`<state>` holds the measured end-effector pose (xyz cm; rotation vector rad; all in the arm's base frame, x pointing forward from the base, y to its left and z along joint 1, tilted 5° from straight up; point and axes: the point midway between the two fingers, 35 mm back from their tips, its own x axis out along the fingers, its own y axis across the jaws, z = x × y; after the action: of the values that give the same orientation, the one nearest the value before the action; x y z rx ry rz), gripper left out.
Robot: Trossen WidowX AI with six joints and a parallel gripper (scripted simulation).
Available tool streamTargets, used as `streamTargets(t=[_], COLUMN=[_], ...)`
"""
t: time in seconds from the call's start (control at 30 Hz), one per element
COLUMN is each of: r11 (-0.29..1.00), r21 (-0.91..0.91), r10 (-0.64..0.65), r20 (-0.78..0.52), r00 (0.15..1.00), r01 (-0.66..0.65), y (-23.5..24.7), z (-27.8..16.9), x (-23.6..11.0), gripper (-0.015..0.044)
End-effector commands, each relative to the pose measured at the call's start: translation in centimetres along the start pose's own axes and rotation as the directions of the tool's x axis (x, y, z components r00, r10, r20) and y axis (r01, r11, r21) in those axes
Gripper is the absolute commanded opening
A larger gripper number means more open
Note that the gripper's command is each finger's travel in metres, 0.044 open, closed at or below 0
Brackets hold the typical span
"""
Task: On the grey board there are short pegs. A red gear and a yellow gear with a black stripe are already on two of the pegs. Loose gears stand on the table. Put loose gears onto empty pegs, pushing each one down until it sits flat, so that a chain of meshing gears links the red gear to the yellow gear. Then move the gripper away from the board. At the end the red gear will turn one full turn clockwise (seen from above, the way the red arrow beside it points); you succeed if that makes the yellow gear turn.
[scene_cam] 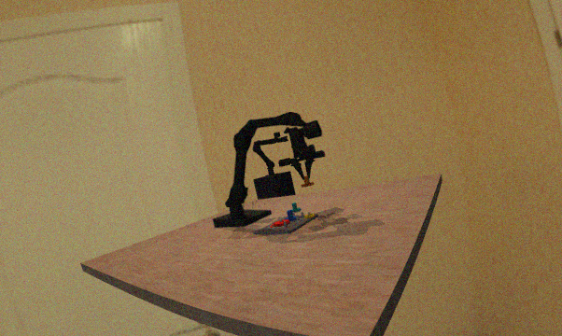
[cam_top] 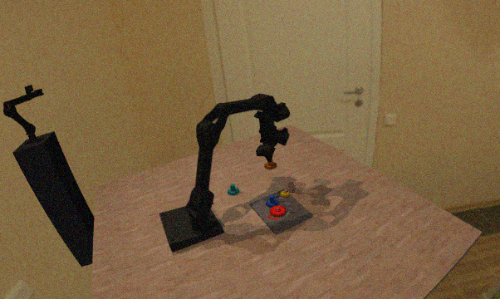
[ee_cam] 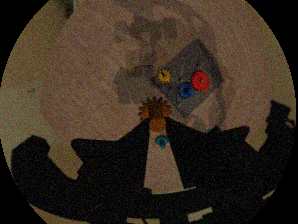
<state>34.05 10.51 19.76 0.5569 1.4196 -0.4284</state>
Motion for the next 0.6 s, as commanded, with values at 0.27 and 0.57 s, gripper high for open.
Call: streamTargets(t=[0.27, 0.57], r11=[1.0, 1.0], r21=[-0.005, -0.005], r10=[-0.003, -0.004], r20=[-0.004, -0.003], r00=[1.0, 1.0], r01=[0.003, 0.004], y=[-1.2, -2.1], z=[0.6, 1.1], x=[1.7, 2.9], gripper=[0.0, 0.0])
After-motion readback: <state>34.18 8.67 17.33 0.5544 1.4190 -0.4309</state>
